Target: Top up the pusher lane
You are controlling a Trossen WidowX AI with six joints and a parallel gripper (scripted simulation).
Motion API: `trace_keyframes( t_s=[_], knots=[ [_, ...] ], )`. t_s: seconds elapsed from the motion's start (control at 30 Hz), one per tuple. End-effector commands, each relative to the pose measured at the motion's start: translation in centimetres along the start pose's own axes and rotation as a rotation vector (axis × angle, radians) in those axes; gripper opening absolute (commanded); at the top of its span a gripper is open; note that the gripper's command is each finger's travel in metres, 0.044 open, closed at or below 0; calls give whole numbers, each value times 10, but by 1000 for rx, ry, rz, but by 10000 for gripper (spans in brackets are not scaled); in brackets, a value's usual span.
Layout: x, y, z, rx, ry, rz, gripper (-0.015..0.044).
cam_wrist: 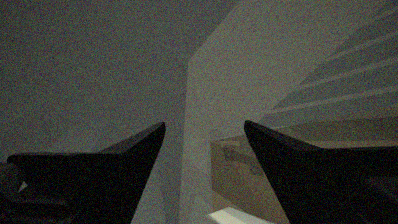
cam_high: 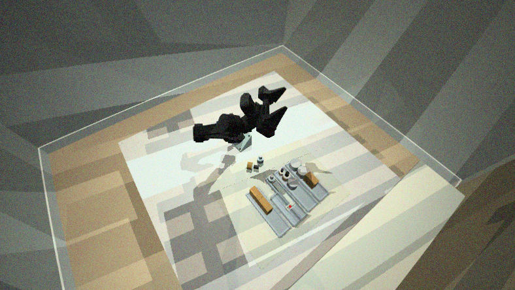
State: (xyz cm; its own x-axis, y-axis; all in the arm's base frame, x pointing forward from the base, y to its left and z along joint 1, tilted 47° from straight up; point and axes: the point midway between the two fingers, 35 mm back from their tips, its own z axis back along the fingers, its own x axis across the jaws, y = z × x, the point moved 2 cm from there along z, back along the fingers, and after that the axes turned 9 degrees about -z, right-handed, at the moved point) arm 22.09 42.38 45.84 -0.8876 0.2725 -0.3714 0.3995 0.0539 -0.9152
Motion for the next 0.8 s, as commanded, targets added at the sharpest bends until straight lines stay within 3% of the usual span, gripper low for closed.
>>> trace_keyframes(
  t_s=[0.0, 0.37, 0.77],
  knots=[
    [0, 3, 0, 9, 1, -3, 426],
    [32, 162, 25, 612, 17, -111, 440],
    [81, 298, 142, 1358, -44, -82, 440]
  ],
)
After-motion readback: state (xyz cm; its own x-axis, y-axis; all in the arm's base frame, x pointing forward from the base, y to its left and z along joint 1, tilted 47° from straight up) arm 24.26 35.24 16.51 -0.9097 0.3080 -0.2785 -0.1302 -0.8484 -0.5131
